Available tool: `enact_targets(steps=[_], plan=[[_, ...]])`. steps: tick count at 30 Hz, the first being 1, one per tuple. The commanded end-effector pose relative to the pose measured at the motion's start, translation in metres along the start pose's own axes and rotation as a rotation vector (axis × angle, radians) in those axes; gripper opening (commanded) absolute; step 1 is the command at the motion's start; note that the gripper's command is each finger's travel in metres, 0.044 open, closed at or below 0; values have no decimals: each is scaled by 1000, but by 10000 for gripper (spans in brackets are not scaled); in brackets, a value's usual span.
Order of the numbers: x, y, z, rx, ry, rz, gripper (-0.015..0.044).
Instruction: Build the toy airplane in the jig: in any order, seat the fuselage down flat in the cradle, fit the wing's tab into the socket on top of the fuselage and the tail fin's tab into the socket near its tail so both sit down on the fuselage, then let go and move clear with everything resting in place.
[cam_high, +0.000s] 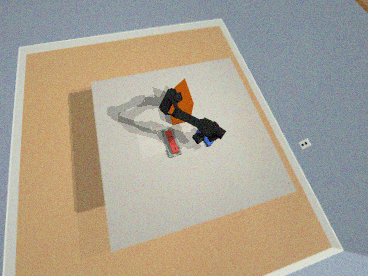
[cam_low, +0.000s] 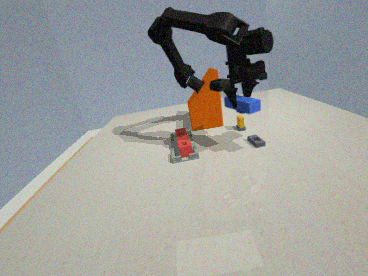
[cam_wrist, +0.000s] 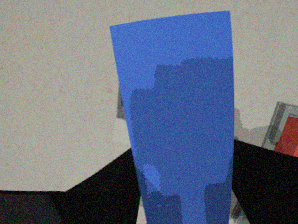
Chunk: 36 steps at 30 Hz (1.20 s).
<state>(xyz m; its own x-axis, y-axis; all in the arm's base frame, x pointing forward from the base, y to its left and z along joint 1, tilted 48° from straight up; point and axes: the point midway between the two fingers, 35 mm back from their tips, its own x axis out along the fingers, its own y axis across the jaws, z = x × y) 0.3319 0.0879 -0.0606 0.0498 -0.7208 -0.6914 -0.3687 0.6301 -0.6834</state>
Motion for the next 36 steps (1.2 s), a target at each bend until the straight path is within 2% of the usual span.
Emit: enact_targets(steps=[1,36], plan=[[0,-14,-5,-77,-7,1,0],[15,-108,-65,-668,-22,15,0]])
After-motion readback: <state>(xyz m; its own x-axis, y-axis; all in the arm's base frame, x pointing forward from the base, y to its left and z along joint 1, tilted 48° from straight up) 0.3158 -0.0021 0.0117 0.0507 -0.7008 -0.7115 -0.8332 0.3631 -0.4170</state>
